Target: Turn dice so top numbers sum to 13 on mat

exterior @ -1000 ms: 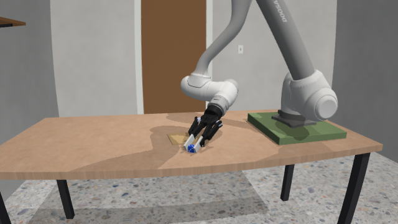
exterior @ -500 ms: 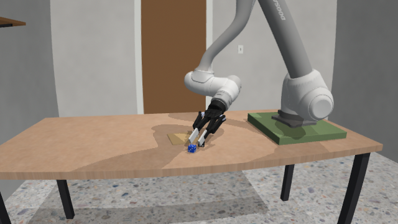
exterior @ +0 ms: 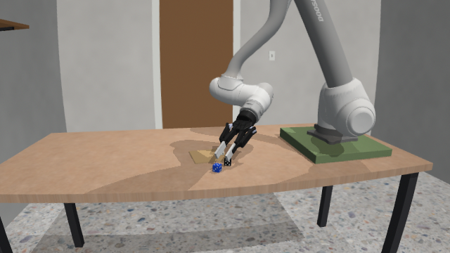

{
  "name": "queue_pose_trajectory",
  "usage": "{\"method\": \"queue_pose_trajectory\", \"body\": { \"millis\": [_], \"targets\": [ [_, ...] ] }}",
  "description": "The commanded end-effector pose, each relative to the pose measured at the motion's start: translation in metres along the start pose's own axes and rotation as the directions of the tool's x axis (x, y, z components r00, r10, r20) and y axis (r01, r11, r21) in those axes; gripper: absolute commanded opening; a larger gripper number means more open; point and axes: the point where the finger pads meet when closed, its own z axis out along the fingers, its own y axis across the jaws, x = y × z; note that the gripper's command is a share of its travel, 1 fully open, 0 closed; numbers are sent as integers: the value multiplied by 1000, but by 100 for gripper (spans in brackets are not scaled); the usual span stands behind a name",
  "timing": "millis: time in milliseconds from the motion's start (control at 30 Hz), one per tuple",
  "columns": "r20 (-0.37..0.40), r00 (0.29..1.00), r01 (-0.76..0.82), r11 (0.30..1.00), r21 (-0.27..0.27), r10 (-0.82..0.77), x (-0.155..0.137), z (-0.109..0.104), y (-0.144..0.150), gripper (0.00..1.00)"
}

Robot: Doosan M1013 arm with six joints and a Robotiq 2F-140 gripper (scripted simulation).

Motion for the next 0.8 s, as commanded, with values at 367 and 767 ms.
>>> {"method": "queue_pose_trajectory", "body": {
  "millis": [367, 767],
  "targets": [
    [0, 1000, 0, 1000, 0, 0, -43, -23, 0, 25],
    [-13, 1000, -13, 999, -48, 12, -53, -20, 10, 25]
  ]
}}
